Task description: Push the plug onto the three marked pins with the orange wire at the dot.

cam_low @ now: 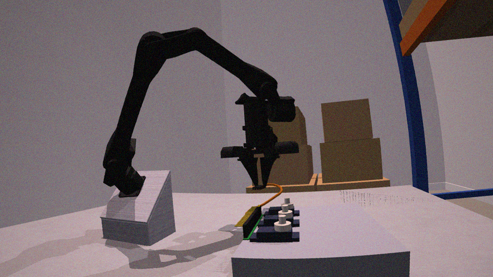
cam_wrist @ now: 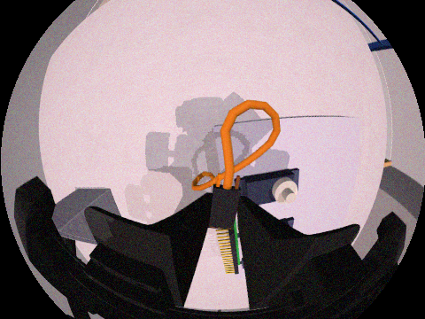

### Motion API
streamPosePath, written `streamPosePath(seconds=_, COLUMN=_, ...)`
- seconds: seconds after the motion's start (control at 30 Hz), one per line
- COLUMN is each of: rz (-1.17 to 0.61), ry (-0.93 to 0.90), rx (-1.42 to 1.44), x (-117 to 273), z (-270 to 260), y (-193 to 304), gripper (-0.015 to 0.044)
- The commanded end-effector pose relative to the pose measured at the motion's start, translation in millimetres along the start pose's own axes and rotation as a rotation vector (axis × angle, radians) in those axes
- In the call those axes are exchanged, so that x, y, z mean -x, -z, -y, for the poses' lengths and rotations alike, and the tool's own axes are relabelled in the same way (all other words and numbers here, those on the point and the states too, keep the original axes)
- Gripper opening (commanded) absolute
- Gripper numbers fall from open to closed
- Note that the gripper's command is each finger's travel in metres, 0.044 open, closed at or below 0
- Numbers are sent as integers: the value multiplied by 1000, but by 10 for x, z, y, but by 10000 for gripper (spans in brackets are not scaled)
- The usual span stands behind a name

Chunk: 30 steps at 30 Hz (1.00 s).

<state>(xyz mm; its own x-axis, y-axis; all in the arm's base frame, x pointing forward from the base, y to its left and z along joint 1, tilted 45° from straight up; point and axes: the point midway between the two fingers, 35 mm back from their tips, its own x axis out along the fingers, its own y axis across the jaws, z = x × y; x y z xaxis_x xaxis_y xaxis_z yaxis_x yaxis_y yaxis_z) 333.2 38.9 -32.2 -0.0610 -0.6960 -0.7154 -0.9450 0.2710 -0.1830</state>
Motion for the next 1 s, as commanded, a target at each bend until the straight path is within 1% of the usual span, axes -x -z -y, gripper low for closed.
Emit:
streamPosePath(seconds=0.0, rz=5, ry=0, rx=133, x=11, z=-49, y=43, gripper=0)
streamPosePath(seconds=0.97, rz=4, ry=0, rx=1136, x=-11, z=-432, y=343, gripper=0)
